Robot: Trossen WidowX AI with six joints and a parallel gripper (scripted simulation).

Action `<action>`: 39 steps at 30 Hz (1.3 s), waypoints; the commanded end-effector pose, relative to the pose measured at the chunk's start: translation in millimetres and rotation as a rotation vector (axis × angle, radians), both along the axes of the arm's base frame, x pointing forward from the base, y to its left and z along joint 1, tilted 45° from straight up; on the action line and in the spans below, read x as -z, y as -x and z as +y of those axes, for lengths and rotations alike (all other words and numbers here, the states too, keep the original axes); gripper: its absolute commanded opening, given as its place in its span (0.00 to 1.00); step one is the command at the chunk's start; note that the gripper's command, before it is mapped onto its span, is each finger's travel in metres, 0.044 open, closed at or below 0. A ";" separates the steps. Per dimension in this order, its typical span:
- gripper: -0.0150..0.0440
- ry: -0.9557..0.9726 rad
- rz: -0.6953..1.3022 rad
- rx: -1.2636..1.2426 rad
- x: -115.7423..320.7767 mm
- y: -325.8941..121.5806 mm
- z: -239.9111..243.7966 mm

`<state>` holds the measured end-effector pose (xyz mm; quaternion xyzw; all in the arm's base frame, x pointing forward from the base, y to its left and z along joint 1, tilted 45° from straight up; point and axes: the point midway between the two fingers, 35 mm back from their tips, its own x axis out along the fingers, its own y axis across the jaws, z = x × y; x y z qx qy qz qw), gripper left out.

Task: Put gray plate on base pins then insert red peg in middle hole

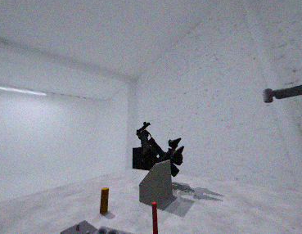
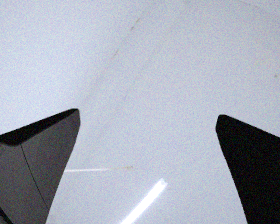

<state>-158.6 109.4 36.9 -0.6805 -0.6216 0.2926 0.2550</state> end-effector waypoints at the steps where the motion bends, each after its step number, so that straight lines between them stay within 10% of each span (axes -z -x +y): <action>1: 0.98 0.000 0.000 0.000 0.0 0.0 0.0; 17: 1.00 0.064 0.135 -0.194 10.9 21.7 -47.3; 39: 1.00 0.422 0.841 -0.054 21.2 64.5 -102.8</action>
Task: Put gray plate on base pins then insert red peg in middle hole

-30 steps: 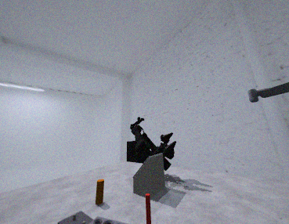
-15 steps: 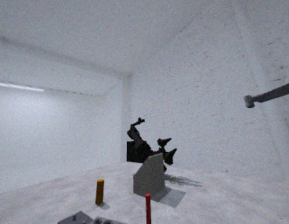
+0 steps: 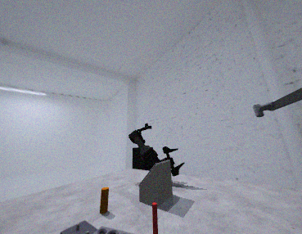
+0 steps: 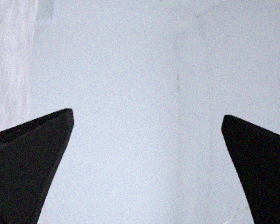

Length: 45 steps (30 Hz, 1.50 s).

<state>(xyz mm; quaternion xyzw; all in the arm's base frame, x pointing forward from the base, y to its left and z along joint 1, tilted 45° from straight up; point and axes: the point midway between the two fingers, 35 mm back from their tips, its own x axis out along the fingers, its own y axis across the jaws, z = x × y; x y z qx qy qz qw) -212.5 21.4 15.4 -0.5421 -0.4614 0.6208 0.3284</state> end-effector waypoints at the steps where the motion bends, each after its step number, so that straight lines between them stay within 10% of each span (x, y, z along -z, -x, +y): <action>1: 1.00 0.117 0.142 0.018 -0.4 12.9 -18.6; 45: 1.00 1.553 0.765 0.093 -130.1 50.0 -287.4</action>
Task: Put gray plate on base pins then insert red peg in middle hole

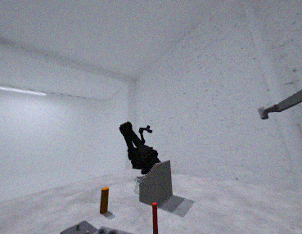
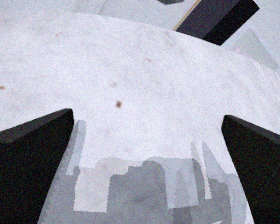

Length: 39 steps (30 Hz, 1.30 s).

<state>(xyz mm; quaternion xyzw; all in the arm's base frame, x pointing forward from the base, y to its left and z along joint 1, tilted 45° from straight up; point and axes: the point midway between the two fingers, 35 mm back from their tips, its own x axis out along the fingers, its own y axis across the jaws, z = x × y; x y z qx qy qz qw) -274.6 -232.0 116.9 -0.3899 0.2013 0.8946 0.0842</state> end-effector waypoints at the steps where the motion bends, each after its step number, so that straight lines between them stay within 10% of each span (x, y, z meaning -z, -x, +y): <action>1: 1.00 0.188 0.045 -0.082 -36.0 -17.0 -42.7; 25: 1.00 0.797 -0.034 -0.852 -181.9 -301.7 -159.2; 39: 1.00 0.750 -0.359 -1.243 -164.6 -505.6 -128.8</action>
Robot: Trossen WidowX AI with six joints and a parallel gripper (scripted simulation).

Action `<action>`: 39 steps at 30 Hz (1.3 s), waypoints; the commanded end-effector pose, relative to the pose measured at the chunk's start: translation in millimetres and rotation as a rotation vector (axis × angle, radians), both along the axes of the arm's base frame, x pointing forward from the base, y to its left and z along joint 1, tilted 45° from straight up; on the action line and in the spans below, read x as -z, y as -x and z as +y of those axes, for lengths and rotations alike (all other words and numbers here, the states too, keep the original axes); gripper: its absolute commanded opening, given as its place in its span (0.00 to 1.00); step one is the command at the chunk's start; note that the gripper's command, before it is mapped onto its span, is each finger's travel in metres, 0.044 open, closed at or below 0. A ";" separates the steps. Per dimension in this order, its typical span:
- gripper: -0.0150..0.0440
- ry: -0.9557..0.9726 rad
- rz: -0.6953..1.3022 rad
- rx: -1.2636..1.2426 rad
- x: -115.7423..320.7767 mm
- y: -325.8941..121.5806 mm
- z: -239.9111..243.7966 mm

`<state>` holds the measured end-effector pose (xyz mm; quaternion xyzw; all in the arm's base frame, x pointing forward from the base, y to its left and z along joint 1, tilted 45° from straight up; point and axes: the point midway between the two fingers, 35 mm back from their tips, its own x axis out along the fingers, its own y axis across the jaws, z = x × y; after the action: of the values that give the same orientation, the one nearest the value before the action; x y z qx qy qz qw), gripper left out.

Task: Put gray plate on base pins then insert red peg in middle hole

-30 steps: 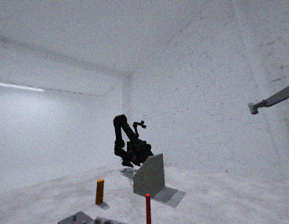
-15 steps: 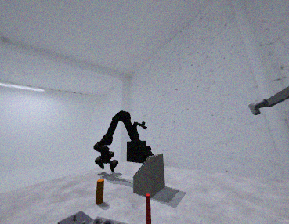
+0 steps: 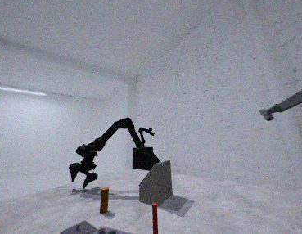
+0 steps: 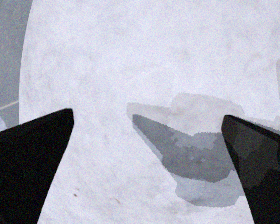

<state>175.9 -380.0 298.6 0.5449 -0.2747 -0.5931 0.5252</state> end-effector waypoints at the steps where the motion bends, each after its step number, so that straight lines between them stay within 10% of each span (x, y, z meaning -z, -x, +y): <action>1: 1.00 -0.084 0.024 -0.146 22.9 -67.1 25.4; 21: 1.00 -0.393 0.482 -0.571 172.5 -231.6 223.0; 39: 1.00 -0.348 1.097 -0.753 286.6 -209.4 440.5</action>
<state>401.0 14.4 31.8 0.3690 0.3148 -0.5929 0.6429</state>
